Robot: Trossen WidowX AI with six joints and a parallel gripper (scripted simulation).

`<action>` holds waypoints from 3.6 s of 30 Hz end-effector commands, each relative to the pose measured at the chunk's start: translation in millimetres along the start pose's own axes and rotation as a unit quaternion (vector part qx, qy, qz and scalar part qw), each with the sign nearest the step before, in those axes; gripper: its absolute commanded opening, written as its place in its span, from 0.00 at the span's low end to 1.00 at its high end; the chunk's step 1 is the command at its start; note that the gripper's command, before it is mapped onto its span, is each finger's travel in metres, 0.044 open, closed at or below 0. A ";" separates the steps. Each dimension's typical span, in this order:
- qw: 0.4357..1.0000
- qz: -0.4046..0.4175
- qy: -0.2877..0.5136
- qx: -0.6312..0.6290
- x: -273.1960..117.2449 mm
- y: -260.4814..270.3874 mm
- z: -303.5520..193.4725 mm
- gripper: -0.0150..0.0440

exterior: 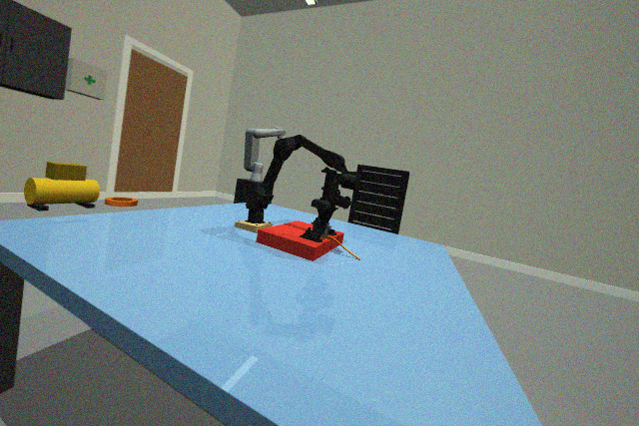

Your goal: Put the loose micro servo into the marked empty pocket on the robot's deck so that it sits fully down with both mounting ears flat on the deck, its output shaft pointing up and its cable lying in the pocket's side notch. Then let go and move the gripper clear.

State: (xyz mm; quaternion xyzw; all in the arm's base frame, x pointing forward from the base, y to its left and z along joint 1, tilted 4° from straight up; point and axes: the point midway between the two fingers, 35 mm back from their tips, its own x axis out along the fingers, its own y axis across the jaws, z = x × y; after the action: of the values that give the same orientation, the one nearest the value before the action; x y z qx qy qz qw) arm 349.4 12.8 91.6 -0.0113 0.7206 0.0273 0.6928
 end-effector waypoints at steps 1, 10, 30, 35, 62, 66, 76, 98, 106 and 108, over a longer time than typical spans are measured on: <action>1.000 -0.001 -0.001 0.002 3.9 -0.2 0.6 0.25; 1.000 -0.001 -0.001 0.002 10.9 -0.2 0.6 0.25; 1.000 -0.001 -0.001 0.002 27.0 -0.3 0.5 0.25; 1.000 -0.001 -0.001 0.002 31.0 -0.3 0.5 0.25; 1.000 -0.001 -0.001 0.002 16.5 -0.1 0.7 0.57; 1.000 -0.001 -0.001 0.002 5.2 0.3 -1.4 0.57; 1.000 0.001 -0.001 -0.004 -22.9 0.7 -40.2 0.88; 1.000 0.000 -0.002 0.003 -102.2 0.6 -106.5 1.00; 1.000 0.000 -0.002 0.003 -102.2 0.6 -106.5 1.00; 1.000 0.000 -0.002 0.003 -102.2 0.6 -106.5 1.00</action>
State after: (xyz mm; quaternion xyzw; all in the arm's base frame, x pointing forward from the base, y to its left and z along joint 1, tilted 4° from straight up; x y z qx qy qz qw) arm 247.4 5.5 198.3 -0.0084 0.7165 0.0239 0.6971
